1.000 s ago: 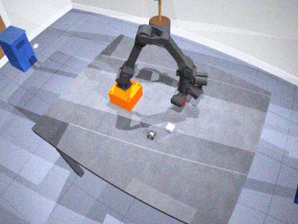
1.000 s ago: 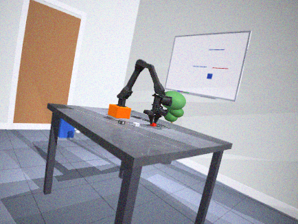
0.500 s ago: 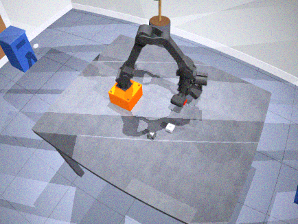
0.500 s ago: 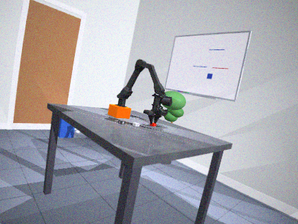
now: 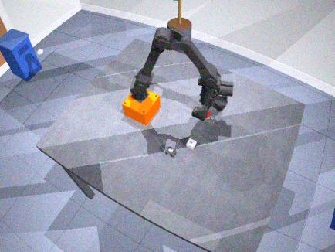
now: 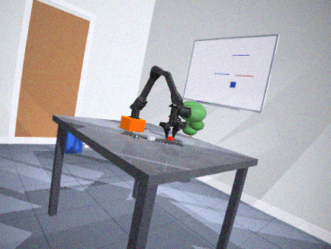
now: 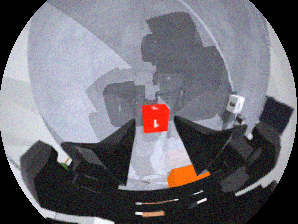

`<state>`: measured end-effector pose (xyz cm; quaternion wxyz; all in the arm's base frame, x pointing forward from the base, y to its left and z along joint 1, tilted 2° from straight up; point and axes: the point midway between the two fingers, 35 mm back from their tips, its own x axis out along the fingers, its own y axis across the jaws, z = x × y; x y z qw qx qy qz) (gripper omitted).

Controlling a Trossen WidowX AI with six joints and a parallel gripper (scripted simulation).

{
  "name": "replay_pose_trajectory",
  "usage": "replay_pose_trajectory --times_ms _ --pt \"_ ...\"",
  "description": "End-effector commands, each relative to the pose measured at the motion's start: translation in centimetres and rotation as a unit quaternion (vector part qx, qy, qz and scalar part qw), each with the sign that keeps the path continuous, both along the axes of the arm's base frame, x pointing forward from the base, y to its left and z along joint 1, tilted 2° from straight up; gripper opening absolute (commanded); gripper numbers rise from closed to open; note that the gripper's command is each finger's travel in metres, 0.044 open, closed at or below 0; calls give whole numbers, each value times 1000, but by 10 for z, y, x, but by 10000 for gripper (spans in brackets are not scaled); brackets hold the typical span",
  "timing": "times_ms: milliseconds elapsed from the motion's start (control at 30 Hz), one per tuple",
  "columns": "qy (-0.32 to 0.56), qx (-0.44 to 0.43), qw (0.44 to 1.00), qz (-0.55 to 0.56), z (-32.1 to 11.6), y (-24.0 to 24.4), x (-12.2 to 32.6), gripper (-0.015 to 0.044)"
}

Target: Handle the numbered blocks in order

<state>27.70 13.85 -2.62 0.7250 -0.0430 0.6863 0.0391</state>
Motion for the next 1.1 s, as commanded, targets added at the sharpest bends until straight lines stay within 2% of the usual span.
replay_pose_trajectory --times_ms 0,67,133,233,333,400,533,700,967,1067 --pt "0 -2 1000 1 -1 -1 0 356" --pt "0 -2 1000 1 -1 -1 0 400" --pt "0 -2 1000 1 2 -1 0 400" --pt "0 -2 1000 1 33 0 -2 400" --pt "0 -2 1000 1 36 0 -2 400" --pt "-1 -2 1000 1 49 1 -1 348" --pt "-1 -1 1000 1 113 0 -6 242" --pt "-1 -1 1000 1 117 0 -6 120" --pt "-1 -2 1000 1 117 -2 -5 120" --pt "-2 -10 1000 -6 117 -36 5 120"
